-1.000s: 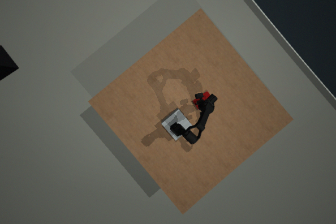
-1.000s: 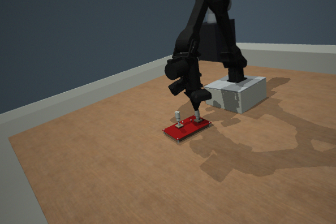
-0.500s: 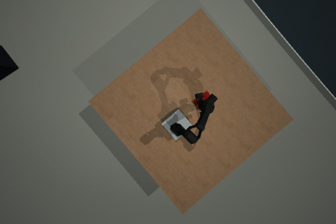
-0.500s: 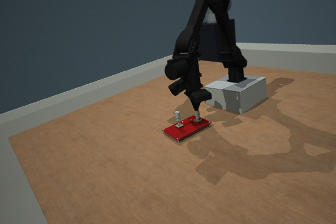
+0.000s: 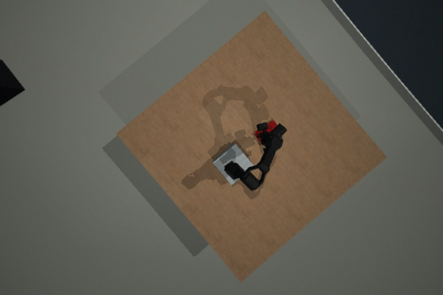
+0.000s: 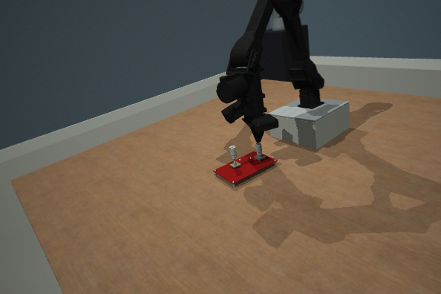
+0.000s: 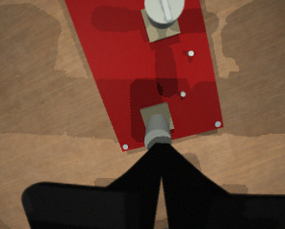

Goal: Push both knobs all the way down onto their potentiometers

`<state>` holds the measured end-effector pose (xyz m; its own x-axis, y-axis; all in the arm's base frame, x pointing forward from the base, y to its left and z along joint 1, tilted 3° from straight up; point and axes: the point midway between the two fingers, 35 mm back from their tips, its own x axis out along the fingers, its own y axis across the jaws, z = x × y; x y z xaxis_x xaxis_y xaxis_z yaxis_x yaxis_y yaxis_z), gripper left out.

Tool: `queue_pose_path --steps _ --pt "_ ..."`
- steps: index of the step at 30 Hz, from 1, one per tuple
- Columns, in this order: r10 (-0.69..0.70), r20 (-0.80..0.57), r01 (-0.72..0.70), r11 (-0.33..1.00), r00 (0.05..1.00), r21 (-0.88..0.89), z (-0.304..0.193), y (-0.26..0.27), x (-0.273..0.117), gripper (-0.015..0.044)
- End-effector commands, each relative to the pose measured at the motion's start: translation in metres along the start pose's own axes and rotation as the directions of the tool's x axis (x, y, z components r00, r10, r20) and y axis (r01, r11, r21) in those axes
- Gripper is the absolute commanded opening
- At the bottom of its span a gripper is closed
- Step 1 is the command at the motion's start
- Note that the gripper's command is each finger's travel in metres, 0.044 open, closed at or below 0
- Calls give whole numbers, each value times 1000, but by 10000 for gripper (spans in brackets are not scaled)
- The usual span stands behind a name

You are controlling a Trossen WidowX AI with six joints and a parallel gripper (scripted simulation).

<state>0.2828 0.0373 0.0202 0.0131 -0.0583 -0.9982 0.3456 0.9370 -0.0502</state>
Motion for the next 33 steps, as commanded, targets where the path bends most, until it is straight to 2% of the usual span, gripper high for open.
queue_pose_path --steps 1,2,10,14,18,25,33 --pt "10 6 -10 1000 1000 0 2 2 -9 0" --pt "10 6 -10 1000 1000 0 2 2 -10 0" --pt "1 1 -1 1000 1000 0 0 0 -3 210" --pt "-23 55 22 1000 998 19 5 3 -14 105" --pt "-27 64 32 996 998 -83 9 4 -18 0" --pt "-25 59 43 947 998 -318 15 5 -21 0" --pt "-22 54 49 824 998 -565 21 5 -24 0"
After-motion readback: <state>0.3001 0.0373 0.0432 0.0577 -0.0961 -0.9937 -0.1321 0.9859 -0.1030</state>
